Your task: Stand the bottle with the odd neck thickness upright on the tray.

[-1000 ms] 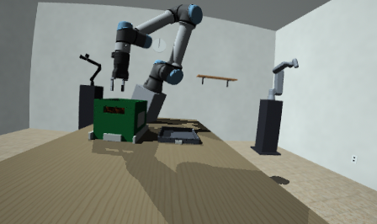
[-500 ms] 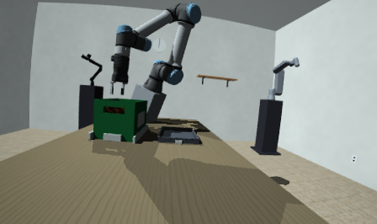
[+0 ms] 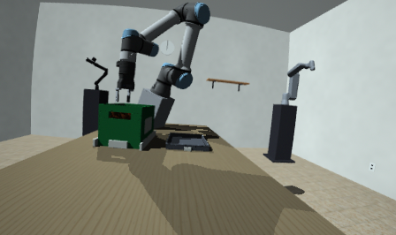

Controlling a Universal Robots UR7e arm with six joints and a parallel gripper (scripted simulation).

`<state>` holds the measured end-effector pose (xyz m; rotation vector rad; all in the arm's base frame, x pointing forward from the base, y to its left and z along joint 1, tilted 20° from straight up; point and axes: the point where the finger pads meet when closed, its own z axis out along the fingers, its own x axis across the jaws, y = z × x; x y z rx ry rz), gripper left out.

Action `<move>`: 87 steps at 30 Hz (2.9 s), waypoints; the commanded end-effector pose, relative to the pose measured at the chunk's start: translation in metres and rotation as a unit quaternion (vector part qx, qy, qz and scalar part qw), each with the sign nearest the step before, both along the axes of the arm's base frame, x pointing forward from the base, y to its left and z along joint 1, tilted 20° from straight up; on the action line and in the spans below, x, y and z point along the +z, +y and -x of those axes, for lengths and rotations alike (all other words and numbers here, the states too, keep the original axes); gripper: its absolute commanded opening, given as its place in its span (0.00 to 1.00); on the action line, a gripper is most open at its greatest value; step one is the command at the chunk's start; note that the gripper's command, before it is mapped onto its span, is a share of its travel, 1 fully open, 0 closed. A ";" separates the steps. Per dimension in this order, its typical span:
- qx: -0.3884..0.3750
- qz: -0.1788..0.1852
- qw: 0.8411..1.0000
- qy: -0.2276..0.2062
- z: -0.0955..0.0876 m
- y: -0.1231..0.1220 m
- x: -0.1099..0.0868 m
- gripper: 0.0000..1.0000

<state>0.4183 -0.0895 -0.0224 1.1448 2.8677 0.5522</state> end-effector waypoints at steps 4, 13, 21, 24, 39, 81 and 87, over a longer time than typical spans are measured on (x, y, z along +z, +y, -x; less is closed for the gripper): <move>0.000 0.000 1.000 -0.001 -0.001 0.001 -0.003 1.00; 0.000 0.000 1.000 -0.001 -0.001 0.001 -0.004 1.00; 0.000 0.000 1.000 -0.001 -0.001 0.001 -0.004 1.00; 0.000 0.000 1.000 -0.001 -0.001 0.001 -0.004 1.00; 0.000 0.000 1.000 -0.001 -0.001 0.001 -0.004 1.00; 0.000 0.000 1.000 -0.001 -0.003 0.006 -0.019 1.00; 0.000 0.000 1.000 -0.001 -0.004 0.008 -0.023 1.00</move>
